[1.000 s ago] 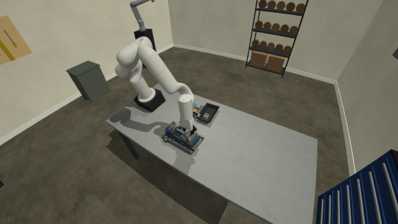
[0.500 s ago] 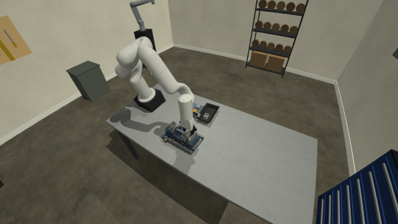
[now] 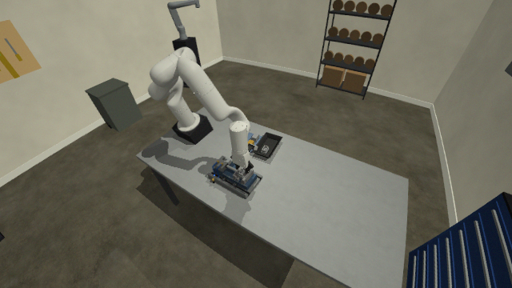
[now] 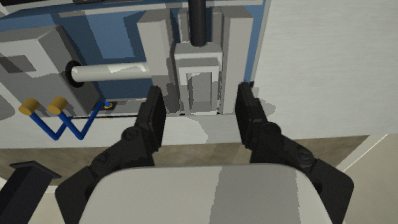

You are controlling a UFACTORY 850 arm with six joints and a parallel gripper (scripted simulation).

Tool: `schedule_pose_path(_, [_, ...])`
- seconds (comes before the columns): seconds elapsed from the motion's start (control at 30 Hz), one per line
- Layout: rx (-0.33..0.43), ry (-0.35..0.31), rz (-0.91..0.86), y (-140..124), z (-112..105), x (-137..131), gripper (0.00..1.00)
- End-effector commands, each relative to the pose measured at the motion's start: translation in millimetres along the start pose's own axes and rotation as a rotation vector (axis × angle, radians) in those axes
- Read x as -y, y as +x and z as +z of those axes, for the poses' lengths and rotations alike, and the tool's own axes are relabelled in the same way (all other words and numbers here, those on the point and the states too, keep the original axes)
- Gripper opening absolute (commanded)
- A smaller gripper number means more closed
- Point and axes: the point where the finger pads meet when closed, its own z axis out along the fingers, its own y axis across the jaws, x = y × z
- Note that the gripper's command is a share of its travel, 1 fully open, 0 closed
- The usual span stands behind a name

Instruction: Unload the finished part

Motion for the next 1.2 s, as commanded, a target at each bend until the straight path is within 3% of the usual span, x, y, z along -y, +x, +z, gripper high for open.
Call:
schedule_pose_path(0.0, [0.0, -0.002, 0.0, -0.2, -1.0, -1.0, 0.69])
schedule_pose_path(1.17, [0.0, -0.002, 0.0, -0.2, 6.7, -1.0, 0.69])
